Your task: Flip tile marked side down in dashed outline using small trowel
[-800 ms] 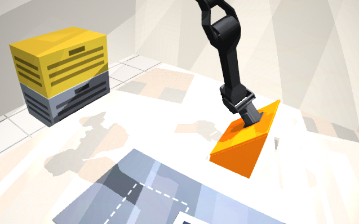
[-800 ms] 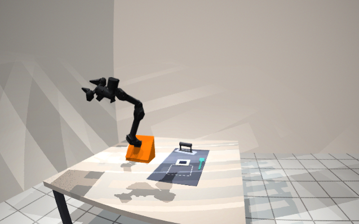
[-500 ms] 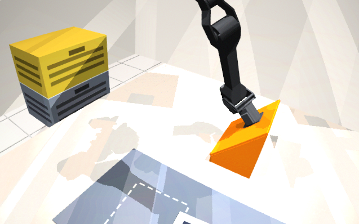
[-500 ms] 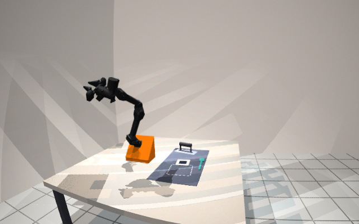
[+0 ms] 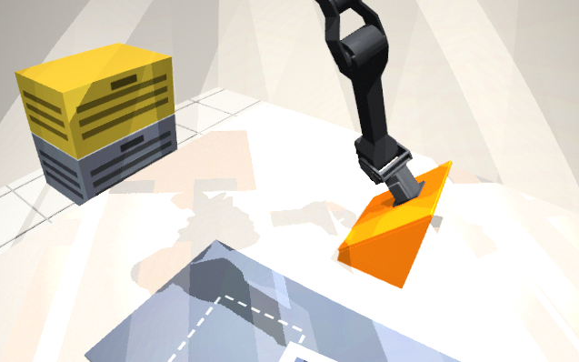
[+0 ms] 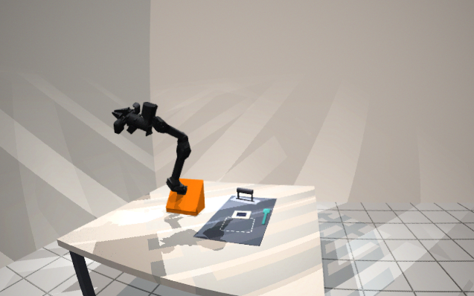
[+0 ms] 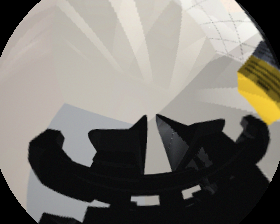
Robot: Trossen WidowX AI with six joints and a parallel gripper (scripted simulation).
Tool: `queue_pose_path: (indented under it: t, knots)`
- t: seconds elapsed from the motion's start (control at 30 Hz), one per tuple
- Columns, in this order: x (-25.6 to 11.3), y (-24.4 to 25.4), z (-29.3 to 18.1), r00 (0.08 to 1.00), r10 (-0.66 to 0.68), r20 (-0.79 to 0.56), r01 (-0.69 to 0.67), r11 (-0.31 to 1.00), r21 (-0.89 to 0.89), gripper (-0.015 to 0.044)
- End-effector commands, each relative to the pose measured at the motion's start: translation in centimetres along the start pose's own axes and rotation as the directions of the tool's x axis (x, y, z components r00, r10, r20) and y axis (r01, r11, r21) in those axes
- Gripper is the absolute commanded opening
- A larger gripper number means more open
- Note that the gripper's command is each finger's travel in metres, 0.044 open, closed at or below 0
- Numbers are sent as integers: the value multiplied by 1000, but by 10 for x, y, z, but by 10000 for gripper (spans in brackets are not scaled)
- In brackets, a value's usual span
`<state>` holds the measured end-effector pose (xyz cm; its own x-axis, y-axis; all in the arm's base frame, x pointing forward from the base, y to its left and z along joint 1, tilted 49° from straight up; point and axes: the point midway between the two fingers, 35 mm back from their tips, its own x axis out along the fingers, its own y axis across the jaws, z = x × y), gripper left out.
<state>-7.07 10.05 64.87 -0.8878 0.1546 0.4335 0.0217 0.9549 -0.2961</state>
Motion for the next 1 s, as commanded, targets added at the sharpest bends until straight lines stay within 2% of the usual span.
queue_pose_path:
  t: [0.0, 0.4, 0.53, 0.97]
  knots:
    - [0, 0, 0, 1000, 0, 0, 0, 1000, 0, 0]
    - [0, 0, 0, 1000, 0, 0, 0, 1000, 0, 0]
    - [0, 0, 0, 1000, 0, 0, 0, 1000, 0, 100]
    - [0, 0, 0, 1000, 0, 0, 0, 1000, 0, 100]
